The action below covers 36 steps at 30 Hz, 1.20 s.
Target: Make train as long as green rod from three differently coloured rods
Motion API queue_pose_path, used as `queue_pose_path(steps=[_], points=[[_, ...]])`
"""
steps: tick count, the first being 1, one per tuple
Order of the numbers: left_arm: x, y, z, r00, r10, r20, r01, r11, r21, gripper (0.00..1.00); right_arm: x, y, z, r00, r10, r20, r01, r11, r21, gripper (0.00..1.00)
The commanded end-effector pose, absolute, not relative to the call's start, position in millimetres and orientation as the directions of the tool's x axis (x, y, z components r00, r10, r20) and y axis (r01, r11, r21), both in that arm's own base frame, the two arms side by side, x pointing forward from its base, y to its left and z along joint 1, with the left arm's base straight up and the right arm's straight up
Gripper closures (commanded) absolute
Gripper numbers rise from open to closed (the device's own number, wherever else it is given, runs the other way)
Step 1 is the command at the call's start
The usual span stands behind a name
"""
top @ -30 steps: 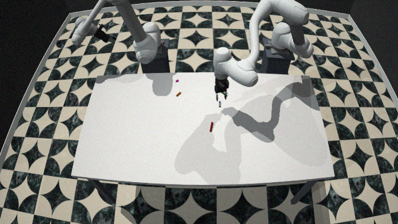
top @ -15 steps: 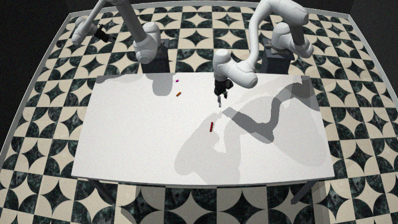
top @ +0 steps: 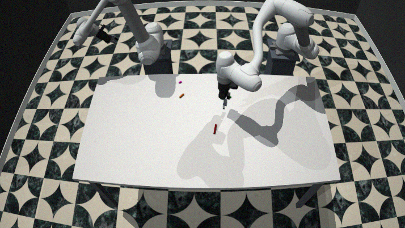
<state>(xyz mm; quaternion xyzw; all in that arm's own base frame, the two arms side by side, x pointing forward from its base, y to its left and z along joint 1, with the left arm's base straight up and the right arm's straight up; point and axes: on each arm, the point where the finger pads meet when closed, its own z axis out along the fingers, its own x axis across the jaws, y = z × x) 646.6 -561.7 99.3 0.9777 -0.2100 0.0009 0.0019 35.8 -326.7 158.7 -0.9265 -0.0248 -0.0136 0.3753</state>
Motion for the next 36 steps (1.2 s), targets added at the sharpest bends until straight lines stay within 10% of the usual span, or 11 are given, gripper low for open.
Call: queue_pose_path(steps=[1,36], points=[[648.0,-560.3,99.2,0.967,-0.253,0.000,-0.253,-0.967,-0.004,0.00,32.8,-323.2,158.8,0.999,0.036,0.038,0.052,-0.706,-0.706,0.00],[643.7,-575.5,88.0,0.656,0.755,0.004,0.755,-0.656,-0.001,0.00,32.8,-323.2,158.8,0.999,0.036,0.038,0.052,-0.706,-0.706,0.00]])
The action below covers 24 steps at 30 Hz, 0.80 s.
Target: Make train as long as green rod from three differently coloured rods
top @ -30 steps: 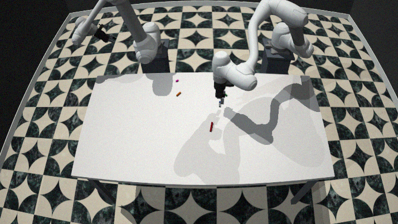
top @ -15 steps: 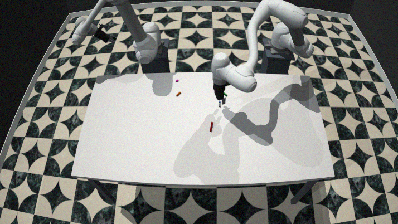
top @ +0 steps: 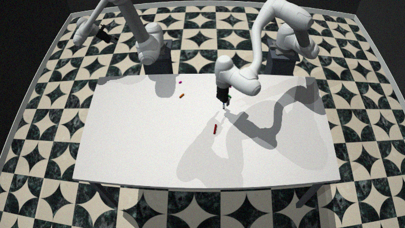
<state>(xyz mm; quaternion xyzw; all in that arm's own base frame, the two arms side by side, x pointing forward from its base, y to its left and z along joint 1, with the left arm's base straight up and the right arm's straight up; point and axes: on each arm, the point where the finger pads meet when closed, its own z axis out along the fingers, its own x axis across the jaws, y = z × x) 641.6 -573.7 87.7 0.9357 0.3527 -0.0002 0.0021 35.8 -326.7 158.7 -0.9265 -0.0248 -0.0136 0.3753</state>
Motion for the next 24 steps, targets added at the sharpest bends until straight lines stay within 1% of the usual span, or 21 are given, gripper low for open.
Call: queue_pose_path(steps=[1,5,7,8,11,19,22,24], points=[[643.7,-576.4,87.6,0.631,0.776,0.004,0.776,-0.631,-0.001,0.00,32.8,-323.2,158.8,0.999,0.036,0.038,0.052,-0.706,-0.706,0.00],[644.3,-579.9,86.2,0.523,0.852,0.004,0.852,-0.523,-0.001,0.00,32.8,-323.2,158.8,0.999,0.036,0.038,0.052,-0.706,-0.706,0.00],[644.3,-579.9,86.2,0.523,0.852,0.004,0.852,-0.523,-0.001,0.00,32.8,-323.2,158.8,0.999,0.036,0.038,0.052,-0.706,-0.706,0.00],[644.7,-582.0,85.4,0.461,0.888,0.004,0.888,-0.461,0.000,0.00,32.8,-323.2,158.8,0.999,0.036,0.038,0.052,-0.706,-0.706,0.00],[645.6,-584.8,84.4,0.368,0.930,0.004,0.930,-0.368,0.000,0.00,32.8,-323.2,158.8,0.999,0.036,0.038,0.052,-0.706,-0.706,0.00],[648.8,-592.8,81.5,0.116,0.993,0.004,0.993,-0.116,0.001,0.00,32.8,-323.2,158.8,0.999,0.036,0.038,0.052,-0.706,-0.706,0.00],[649.7,-594.7,80.9,0.057,0.998,0.004,0.998,-0.057,0.001,0.00,32.8,-323.2,158.8,0.999,0.036,0.038,0.052,-0.706,-0.706,0.00],[649.7,-594.7,80.9,0.057,0.998,0.004,0.998,-0.057,0.001,0.00,32.8,-323.2,158.8,0.999,0.036,0.038,0.052,-0.706,-0.706,0.00]])
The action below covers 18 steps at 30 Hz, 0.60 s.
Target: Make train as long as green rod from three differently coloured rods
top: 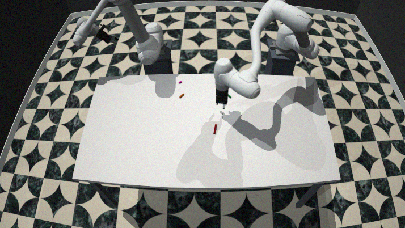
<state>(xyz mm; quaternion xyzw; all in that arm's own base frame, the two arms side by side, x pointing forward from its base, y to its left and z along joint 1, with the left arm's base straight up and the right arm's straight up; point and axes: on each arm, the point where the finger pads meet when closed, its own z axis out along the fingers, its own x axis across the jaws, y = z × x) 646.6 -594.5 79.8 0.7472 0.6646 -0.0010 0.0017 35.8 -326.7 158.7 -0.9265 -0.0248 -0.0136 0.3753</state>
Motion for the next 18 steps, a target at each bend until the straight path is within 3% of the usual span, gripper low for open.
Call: queue_pose_path(steps=[1,18], points=[[649.9,-595.1,81.3,0.046,0.999,0.004,0.999,-0.046,0.002,0.00,32.8,-323.2,158.8,0.999,0.036,0.038,0.052,-0.706,-0.706,0.00],[649.4,-595.5,81.4,0.035,0.999,0.002,0.999,-0.035,0.000,0.00,32.8,-323.2,158.8,0.999,0.036,0.038,0.052,-0.706,-0.706,0.00]])
